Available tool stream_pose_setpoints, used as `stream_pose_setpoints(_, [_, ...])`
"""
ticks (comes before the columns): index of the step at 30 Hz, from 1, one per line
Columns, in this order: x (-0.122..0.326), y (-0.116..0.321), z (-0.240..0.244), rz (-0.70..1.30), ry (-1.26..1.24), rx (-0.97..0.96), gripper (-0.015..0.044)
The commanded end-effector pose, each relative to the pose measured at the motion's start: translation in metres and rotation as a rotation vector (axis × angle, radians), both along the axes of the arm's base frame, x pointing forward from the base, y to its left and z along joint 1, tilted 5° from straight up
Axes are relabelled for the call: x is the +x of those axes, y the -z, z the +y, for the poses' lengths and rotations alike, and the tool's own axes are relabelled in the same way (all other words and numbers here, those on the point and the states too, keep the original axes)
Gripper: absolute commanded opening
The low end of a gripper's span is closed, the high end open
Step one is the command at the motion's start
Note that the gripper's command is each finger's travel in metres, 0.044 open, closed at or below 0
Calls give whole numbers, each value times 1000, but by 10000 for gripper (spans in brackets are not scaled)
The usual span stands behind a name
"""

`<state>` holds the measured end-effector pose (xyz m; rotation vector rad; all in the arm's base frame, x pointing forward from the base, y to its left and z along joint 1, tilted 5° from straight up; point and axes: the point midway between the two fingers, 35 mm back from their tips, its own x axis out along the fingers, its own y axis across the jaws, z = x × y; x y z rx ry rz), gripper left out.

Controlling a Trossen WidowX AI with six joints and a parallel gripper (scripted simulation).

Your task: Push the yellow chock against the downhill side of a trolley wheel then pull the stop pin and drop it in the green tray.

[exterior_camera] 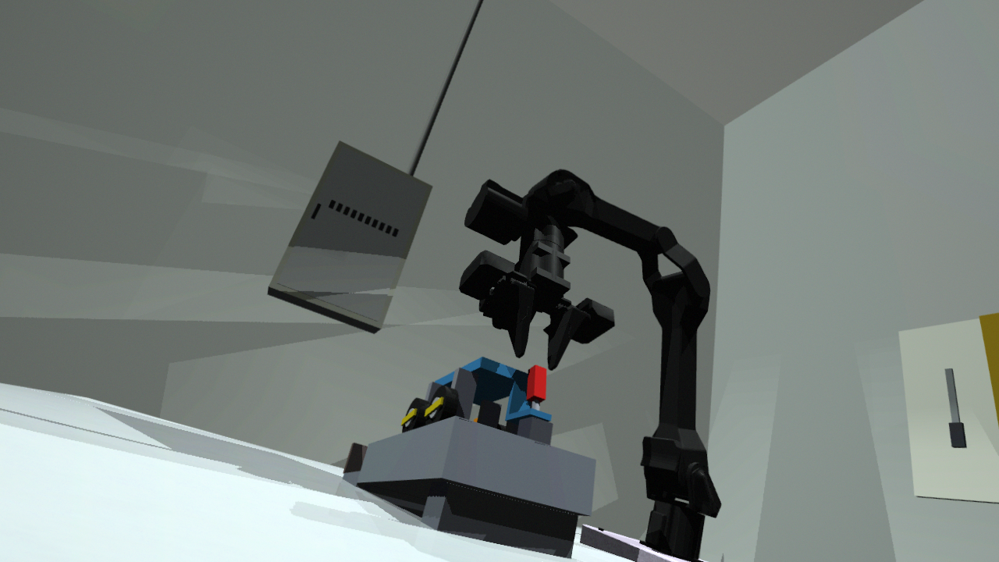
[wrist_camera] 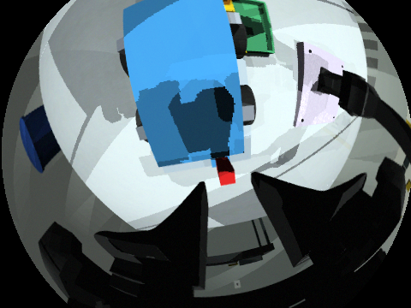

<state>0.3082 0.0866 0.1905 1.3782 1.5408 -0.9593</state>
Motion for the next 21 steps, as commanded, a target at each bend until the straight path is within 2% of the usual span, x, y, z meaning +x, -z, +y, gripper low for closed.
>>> stream_pose_setpoints(1, [-1, 5, 3, 2, 4, 5, 190])
stream_pose_setpoints(21, [-2, 28, 11, 2, 4, 6, 190])
